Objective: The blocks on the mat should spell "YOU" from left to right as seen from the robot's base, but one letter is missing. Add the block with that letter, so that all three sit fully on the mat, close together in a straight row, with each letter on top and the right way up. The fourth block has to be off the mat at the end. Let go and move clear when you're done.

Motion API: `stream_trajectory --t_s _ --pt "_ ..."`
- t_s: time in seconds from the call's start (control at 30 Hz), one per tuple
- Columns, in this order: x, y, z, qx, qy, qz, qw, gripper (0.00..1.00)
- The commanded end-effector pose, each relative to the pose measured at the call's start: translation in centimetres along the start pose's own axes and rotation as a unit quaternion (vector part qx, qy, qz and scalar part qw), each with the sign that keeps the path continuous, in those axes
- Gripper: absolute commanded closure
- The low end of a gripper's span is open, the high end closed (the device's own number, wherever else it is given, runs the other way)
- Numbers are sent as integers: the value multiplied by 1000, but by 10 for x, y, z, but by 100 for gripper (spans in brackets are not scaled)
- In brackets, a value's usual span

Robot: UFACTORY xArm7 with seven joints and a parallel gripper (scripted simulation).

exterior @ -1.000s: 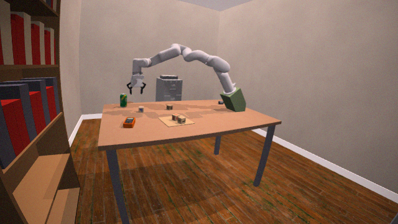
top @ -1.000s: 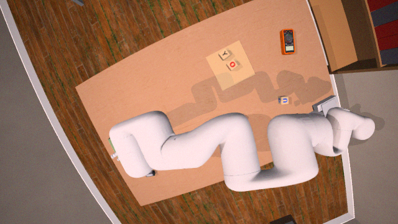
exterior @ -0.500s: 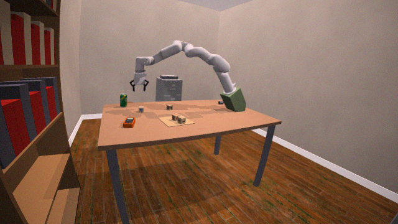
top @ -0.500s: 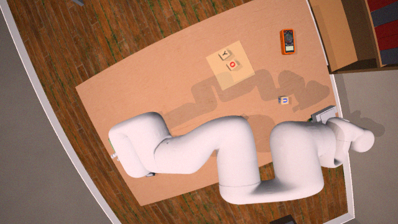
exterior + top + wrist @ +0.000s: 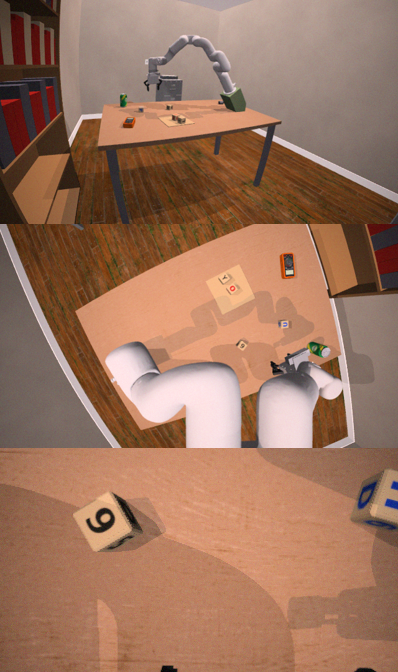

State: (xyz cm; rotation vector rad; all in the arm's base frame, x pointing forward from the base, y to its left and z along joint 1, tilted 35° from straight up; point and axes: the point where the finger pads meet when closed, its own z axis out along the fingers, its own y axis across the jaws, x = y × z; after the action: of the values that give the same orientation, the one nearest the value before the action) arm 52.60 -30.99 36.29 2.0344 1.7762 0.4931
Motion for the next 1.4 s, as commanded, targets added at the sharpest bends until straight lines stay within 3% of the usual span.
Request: stream_trajectory --t_s 0.0,0.2,1.37 --pt "12 -52 7 -41 -15 -12 999 0" --pt "32 -88 20 -39 0 -29 999 0" --pt "33 -91 21 -39 1 -30 999 0"
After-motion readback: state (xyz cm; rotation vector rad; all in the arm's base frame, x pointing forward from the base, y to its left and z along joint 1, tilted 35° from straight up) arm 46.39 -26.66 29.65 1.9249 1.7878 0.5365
